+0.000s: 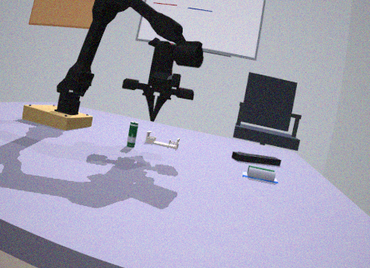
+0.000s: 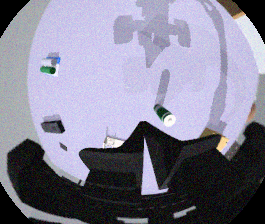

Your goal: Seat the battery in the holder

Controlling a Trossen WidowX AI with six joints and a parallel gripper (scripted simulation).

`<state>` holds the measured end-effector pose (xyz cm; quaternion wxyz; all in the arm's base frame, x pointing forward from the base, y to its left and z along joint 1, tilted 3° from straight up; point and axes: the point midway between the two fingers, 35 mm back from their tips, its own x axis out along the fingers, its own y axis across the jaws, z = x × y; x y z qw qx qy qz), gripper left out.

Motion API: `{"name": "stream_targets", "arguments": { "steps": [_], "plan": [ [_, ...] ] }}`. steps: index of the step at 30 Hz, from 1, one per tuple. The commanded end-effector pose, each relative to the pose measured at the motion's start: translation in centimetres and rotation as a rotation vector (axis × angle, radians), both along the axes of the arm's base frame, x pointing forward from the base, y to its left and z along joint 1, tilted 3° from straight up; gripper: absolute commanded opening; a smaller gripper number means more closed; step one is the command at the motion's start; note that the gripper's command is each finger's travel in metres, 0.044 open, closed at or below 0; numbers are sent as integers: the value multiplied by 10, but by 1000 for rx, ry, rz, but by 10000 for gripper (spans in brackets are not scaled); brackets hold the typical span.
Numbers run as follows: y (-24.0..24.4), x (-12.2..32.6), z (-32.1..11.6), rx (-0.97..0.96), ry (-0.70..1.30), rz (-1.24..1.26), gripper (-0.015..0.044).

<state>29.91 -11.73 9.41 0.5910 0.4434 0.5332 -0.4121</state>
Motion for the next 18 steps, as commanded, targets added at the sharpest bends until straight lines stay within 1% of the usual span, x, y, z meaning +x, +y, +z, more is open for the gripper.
{"name": "stream_targets", "arguments": {
  "steps": [1,6,18],
  "plan": [
    [2,-1,-30,11,14,-3,0],
    [2,-3,-35,11,14,-3,0],
    [-5,-21,-36,10,16,-3,0]
  ]
}}
